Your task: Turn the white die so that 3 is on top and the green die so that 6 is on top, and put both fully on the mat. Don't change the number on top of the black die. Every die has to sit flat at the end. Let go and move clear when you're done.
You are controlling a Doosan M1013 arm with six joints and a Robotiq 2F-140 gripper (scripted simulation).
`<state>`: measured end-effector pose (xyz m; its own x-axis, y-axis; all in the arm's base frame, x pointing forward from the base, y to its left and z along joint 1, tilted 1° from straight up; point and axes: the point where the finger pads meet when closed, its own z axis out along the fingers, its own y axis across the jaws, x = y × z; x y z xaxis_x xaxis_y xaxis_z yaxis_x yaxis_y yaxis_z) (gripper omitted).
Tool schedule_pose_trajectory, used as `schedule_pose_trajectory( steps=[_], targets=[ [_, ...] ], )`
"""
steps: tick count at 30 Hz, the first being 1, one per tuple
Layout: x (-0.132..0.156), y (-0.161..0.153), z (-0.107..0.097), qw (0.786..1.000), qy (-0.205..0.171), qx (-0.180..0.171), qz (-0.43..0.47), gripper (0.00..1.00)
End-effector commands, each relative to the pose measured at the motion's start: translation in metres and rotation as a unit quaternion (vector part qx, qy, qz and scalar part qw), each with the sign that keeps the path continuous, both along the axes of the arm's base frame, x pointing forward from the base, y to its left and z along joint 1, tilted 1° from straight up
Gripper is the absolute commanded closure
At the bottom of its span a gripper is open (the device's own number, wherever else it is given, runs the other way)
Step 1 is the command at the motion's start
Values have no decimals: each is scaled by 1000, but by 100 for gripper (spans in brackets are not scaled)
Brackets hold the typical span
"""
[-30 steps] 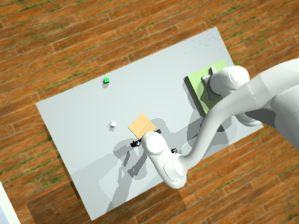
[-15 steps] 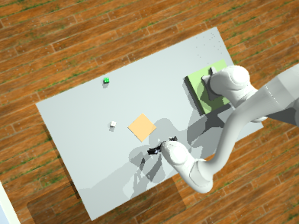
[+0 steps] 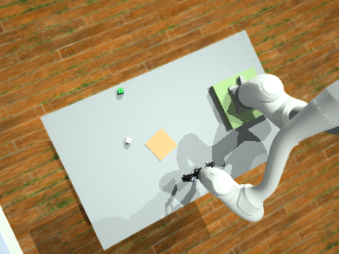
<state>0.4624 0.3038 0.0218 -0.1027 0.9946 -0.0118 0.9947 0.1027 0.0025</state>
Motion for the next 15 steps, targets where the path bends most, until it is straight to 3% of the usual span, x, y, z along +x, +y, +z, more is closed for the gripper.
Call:
schedule_pose_trajectory(
  steps=[1, 15],
  targets=[
    [-10, 10, 0, 1000, 0, 0, 0, 0],
    [-35, 34, 0, 1000, 0, 0, 0, 0]
  ],
)
